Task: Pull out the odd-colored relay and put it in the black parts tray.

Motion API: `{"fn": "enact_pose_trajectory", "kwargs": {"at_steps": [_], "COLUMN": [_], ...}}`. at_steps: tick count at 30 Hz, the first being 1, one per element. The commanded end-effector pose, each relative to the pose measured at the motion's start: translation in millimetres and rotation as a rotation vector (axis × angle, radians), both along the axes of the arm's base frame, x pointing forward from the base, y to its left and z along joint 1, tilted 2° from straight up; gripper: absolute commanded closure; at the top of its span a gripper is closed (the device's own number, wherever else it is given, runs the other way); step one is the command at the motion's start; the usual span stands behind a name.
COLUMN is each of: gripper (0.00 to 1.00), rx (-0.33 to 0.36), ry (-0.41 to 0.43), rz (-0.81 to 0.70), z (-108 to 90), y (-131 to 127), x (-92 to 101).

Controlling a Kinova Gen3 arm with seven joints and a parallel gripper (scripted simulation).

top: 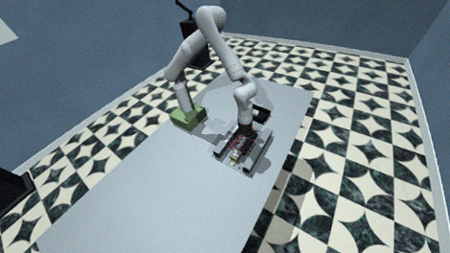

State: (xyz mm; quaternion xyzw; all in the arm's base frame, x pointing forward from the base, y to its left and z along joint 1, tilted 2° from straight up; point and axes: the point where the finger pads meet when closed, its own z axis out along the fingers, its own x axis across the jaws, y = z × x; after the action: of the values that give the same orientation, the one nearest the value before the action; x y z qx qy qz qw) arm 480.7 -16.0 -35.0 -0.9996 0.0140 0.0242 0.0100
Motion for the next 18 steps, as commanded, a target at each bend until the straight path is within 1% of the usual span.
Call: {"fn": "enact_pose_trajectory", "kwargs": {"at_steps": [1, 18], "gripper": [1.00, 1.00], "rx": [0.000, -0.001], "ry": [-0.006, -0.032], "rz": [0.000, -0.001], "z": [0.9, 1.1], "y": [0.0, 0.0], "x": [0.6, -0.1]}}
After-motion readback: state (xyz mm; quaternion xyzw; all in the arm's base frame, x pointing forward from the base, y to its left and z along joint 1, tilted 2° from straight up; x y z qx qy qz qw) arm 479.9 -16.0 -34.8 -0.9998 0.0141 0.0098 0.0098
